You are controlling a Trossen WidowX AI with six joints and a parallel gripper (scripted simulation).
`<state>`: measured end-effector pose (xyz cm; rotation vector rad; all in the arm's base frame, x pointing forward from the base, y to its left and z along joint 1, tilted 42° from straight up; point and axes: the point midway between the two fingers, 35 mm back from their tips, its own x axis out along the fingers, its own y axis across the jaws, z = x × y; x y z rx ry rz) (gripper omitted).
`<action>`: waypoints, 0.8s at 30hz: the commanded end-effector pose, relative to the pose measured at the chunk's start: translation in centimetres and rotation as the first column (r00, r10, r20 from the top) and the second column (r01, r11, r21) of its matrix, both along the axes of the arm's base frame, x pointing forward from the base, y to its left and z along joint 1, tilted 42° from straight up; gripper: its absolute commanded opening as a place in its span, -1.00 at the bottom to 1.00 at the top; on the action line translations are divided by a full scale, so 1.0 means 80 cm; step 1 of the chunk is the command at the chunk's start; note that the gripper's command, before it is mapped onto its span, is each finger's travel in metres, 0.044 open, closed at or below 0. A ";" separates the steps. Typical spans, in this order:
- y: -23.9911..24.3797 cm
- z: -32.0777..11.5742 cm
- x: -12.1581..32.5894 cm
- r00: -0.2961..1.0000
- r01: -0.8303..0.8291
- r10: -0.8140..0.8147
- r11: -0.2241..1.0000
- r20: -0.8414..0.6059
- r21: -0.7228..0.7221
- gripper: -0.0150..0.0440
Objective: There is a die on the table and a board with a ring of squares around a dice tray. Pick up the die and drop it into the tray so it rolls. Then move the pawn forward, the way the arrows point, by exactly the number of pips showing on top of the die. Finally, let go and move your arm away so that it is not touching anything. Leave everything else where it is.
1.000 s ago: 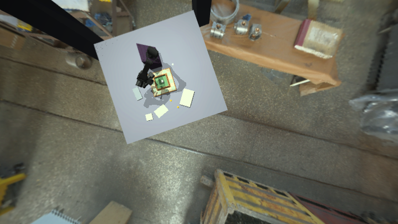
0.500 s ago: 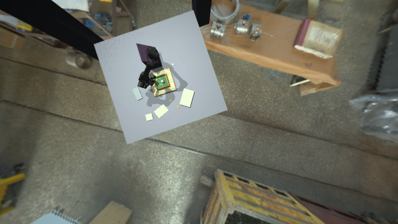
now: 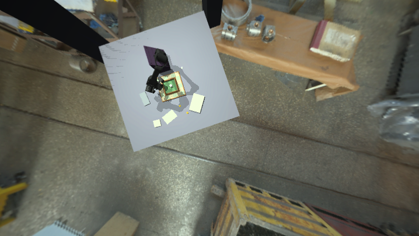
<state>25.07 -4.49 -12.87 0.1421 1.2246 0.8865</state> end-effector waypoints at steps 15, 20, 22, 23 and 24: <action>-0.054 0.054 0.002 1.000 0.005 -0.005 1.000 -0.004 -0.004 -0.49; -0.085 0.091 -0.004 1.000 0.005 -0.005 1.000 -0.005 -0.004 -0.49; -0.096 0.107 -0.008 1.000 0.004 -0.004 1.000 -0.006 -0.003 -0.49; -0.101 0.114 -0.010 1.000 0.004 -0.004 1.000 -0.006 -0.002 -0.49; -0.104 0.118 -0.011 1.000 0.004 -0.004 1.000 -0.006 -0.001 -0.49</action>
